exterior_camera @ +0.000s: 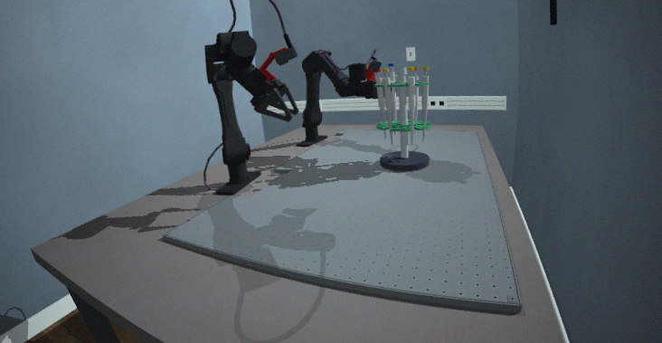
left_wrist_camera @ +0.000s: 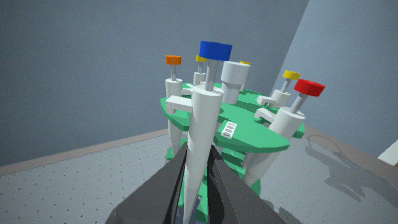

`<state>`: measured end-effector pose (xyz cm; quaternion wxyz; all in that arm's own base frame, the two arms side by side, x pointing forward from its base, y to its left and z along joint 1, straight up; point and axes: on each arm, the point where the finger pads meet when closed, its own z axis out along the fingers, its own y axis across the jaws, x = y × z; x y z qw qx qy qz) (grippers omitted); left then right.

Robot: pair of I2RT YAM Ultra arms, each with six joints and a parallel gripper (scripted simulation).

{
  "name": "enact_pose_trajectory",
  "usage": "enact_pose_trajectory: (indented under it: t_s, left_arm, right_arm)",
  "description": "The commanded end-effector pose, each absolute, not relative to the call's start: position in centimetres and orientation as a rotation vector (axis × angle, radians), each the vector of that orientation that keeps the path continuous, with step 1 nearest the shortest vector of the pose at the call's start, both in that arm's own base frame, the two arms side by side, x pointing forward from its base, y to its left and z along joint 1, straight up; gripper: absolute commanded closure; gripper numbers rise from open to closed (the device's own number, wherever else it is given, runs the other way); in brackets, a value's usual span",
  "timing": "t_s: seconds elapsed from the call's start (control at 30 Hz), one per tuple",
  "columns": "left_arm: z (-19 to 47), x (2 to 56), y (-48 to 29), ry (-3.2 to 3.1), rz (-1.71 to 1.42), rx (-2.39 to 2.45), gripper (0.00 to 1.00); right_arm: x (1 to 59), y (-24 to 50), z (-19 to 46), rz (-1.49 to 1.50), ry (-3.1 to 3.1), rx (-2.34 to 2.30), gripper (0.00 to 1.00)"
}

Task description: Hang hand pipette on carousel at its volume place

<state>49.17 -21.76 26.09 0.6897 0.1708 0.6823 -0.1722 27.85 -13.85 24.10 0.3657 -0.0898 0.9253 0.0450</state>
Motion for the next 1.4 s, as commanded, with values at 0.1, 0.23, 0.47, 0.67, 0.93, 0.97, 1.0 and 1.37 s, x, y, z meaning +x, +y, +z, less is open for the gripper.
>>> enact_pose_trajectory:
  t_s: [0.1, 0.23, 0.47, 0.67, 0.93, 0.97, 1.0, 1.37]
  left_arm:
    - [28.0, 49.9, -21.6, 1.468, -0.387, 0.372, 0.88]
    - [29.2, 49.6, -21.5, 1.444, -0.387, 0.367, 0.88]
    - [29.4, 49.5, -21.4, 1.441, -0.387, 0.367, 0.88]
    - [29.4, 49.5, -21.4, 1.441, -0.387, 0.367, 0.88]
    - [29.4, 49.5, -21.4, 1.441, -0.387, 0.367, 0.88]
    - [29.4, 49.5, -21.4, 1.441, -0.387, 0.367, 0.88]
    - [29.4, 49.5, -21.4, 1.441, -0.387, 0.367, 0.88]
    - [29.4, 49.5, -21.4, 1.441, -0.387, 0.367, 0.88]
  right_arm:
    - [28.3, -14.2, 25.3, 0.091, 2.339, -0.246, 0.00]
    - [28.3, -14.2, 25.3, 0.091, 2.339, -0.246, 0.00]
    - [28.3, -14.2, 25.3, 0.091, 2.339, -0.246, 0.00]
    - [28.3, -14.2, 25.3, 0.091, 2.339, -0.246, 0.00]
    - [28.3, -14.2, 25.3, 0.091, 2.339, -0.246, 0.00]
    - [28.3, -14.2, 25.3, 0.091, 2.339, -0.246, 0.00]
    - [28.3, -14.2, 25.3, 0.091, 2.339, -0.246, 0.00]
    - [28.3, -14.2, 25.3, 0.091, 2.339, -0.246, 0.00]
